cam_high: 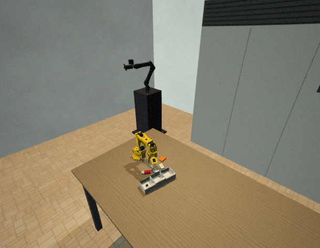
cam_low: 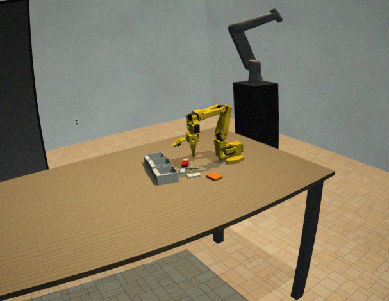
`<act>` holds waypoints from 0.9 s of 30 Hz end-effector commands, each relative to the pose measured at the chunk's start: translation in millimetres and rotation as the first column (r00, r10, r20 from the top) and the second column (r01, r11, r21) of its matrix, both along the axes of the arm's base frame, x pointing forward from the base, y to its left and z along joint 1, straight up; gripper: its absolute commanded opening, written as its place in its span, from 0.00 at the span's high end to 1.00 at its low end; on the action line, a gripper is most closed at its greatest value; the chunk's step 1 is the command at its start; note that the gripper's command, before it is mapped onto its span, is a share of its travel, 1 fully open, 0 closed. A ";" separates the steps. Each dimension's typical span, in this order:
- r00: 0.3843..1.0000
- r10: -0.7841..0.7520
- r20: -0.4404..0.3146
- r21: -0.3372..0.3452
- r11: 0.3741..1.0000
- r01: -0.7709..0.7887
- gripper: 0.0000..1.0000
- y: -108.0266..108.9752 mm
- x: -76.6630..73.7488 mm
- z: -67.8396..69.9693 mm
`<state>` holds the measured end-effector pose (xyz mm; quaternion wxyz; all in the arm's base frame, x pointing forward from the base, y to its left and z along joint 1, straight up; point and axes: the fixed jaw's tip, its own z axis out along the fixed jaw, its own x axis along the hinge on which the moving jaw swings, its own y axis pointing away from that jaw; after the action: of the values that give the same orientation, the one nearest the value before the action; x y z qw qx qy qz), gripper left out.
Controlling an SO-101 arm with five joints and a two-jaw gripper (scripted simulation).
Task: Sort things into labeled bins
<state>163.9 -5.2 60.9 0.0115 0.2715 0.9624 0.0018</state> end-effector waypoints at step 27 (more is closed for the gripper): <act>1.000 -0.004 0.017 0.000 1.000 0.004 0.78 1.0 3.9 -7.9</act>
<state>163.6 -5.1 53.6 0.0065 0.2731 0.9620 0.0008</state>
